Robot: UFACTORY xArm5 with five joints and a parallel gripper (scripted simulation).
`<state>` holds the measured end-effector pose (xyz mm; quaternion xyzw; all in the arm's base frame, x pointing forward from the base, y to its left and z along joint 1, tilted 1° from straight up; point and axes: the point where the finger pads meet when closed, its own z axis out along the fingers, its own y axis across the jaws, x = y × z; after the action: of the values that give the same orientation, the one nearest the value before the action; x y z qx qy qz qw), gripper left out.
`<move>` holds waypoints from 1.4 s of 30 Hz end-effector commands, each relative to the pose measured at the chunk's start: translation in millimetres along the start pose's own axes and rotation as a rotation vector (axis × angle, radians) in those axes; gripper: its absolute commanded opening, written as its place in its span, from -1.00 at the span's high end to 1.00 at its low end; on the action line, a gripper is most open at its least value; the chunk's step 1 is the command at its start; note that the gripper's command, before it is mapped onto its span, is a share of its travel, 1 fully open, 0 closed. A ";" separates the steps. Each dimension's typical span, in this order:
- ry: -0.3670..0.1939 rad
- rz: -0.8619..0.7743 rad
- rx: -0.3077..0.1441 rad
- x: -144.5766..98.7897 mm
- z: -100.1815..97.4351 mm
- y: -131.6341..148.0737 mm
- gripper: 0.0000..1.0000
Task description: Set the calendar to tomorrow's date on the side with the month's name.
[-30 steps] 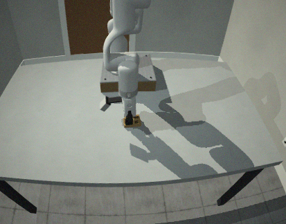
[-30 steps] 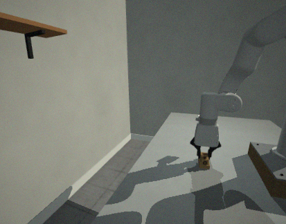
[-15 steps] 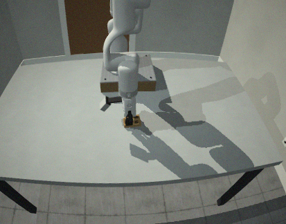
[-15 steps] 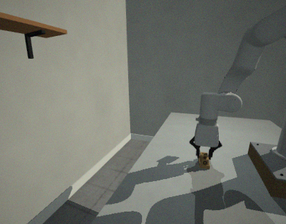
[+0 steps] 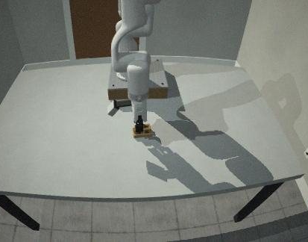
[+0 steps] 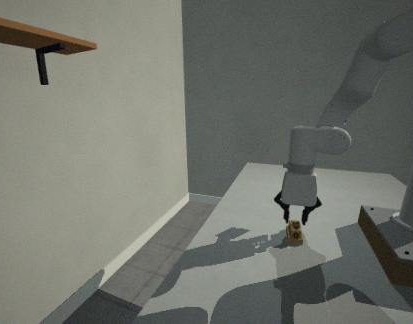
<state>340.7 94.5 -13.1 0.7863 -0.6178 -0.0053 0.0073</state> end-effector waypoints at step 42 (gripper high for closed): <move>0.000 0.000 0.002 -1.4 -69.1 -0.7 -1.00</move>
<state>341.0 95.9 53.8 0.7863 -0.6178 -0.0056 0.0077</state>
